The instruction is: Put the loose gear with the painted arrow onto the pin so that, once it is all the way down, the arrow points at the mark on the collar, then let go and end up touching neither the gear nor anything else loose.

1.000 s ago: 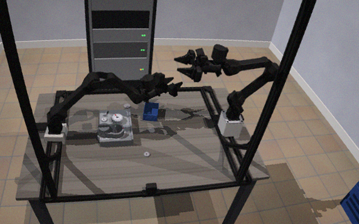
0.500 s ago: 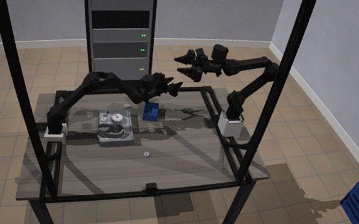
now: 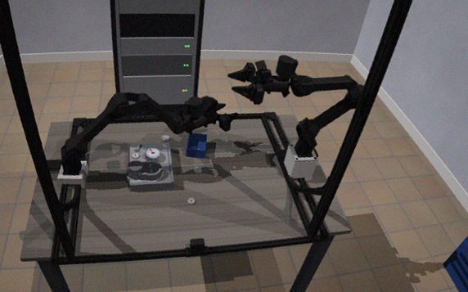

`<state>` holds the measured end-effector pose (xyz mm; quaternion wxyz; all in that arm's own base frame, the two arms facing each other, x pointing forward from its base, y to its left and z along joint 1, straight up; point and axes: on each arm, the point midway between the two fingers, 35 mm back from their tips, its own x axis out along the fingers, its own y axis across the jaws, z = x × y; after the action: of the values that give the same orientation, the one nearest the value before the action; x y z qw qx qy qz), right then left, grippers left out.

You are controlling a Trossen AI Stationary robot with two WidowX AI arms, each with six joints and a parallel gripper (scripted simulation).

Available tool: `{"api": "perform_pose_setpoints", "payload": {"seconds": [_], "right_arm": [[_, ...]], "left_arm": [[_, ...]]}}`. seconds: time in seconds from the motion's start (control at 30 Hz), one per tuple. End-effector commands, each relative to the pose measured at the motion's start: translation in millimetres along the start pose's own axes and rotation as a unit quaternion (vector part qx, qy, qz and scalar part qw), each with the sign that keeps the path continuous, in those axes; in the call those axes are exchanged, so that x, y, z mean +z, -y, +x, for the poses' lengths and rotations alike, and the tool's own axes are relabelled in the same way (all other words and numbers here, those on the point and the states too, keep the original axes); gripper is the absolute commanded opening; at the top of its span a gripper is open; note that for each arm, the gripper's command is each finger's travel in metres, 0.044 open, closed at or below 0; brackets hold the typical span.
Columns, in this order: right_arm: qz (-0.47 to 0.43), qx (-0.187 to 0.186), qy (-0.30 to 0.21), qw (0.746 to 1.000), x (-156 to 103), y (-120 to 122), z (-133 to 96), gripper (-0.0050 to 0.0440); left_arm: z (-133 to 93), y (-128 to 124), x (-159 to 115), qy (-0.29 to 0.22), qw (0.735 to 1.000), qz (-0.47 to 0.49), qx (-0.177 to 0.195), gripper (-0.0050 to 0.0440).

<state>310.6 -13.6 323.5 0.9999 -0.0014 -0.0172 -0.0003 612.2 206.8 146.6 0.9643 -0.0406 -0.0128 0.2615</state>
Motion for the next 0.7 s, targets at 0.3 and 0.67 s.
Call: {"api": "perform_pose_setpoints", "payload": {"seconds": [0.3, 0.67], "right_arm": [[-0.005, 0.0, -0.001, 1.0, 25, 40, -37, 0.04], [-0.006, 0.0, -0.006, 1.0, 38, 55, -72, 0.04]], "left_arm": [[-35, -3, -30, -0.174, 0.938, 0.292, -0.066, 0.04], [-86, -13, -57, -0.287, 0.815, 0.473, -0.172, 0.04]]}}
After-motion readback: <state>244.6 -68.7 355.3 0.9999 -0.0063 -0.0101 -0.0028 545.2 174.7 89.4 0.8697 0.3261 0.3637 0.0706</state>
